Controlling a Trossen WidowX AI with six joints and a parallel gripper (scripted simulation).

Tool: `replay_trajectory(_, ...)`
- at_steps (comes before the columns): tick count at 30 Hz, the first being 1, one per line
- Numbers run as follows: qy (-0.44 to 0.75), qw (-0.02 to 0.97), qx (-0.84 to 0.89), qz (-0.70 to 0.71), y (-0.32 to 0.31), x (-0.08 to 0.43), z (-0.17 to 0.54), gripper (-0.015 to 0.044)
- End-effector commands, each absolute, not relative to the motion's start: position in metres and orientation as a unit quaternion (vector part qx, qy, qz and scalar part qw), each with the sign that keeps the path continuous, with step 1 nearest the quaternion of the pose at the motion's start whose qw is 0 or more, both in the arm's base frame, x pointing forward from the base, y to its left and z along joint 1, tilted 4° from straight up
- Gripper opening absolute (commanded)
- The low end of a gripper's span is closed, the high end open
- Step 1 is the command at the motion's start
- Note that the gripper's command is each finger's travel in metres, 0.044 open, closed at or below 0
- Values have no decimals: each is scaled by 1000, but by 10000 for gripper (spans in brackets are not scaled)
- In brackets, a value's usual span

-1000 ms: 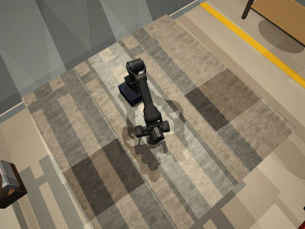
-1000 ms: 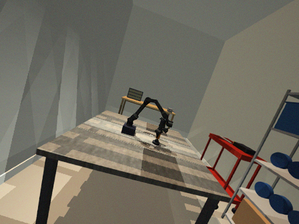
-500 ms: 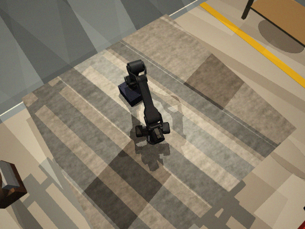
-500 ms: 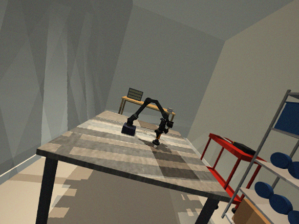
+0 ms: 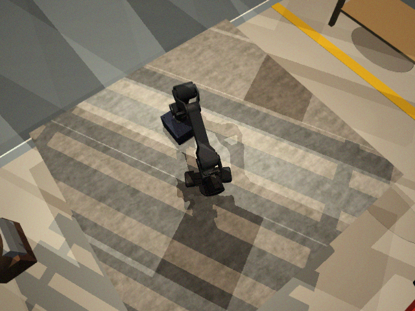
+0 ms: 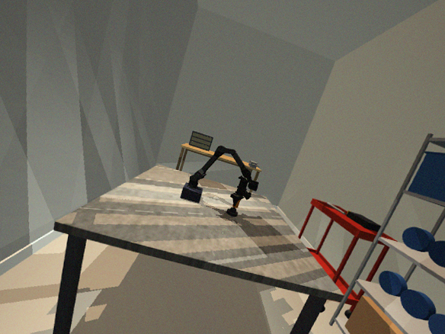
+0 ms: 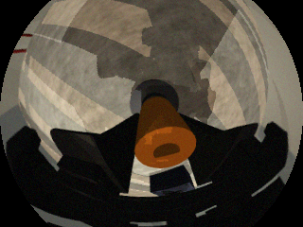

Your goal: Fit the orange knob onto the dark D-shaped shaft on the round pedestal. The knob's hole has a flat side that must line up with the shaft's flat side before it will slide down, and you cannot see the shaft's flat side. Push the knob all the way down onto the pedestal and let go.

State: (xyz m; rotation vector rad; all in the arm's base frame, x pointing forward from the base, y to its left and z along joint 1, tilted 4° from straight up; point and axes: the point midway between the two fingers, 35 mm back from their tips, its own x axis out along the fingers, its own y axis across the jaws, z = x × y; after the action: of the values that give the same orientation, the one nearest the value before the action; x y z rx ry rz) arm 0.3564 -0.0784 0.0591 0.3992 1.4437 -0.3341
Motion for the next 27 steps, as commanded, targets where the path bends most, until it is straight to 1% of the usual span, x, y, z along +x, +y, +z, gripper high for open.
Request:
replay_trajectory(1, 651, 721, 182, -152, -78, 356, 59, 0)
replay_trajectory(16, 652, 720, 182, -152, -77, 349, 63, 0)
replay_trajectory(23, 633, 699, 253, -216, -77, 349, 63, 0)
replay_trajectory(27, 632, 697, 257, -219, -77, 351, 61, 0)
